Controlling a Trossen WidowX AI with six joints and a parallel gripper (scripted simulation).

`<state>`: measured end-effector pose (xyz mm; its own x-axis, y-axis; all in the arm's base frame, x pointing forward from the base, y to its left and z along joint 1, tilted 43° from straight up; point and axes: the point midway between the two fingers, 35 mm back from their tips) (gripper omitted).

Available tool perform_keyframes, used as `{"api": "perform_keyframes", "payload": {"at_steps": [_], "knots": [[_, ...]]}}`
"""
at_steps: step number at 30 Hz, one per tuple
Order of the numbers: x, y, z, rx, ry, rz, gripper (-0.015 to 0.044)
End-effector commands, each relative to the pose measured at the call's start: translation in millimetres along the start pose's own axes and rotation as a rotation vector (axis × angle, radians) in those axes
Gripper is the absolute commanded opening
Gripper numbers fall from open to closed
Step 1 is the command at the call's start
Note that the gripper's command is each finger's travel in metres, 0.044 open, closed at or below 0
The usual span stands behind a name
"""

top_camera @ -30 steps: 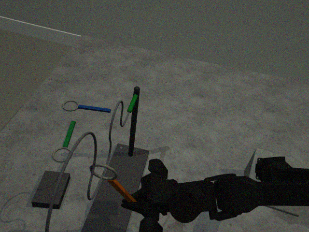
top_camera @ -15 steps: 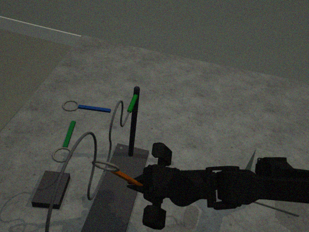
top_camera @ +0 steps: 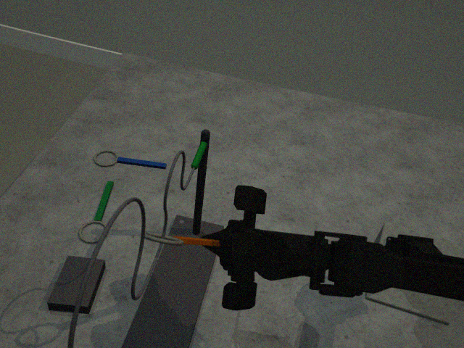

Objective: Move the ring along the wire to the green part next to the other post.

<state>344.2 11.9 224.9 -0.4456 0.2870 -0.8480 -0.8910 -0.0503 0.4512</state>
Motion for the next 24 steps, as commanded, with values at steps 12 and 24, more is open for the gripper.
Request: {"api": "perform_keyframes", "payload": {"at_steps": [12, 24], "knots": [[-25, 13, -49, 0.190, 0.311, -0.016, -0.0150], [-52, 29, -80, 0.337, 0.560, -0.019, -0.0150]]}}
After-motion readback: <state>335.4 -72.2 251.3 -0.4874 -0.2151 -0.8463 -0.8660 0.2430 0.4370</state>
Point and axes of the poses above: the point midway between the two fingers, 35 mm back from their tips, its own y axis back along the fingers, its own z axis across the jaws, x = y × z, and after that the axes turned 14 degrees about -y, right-handed
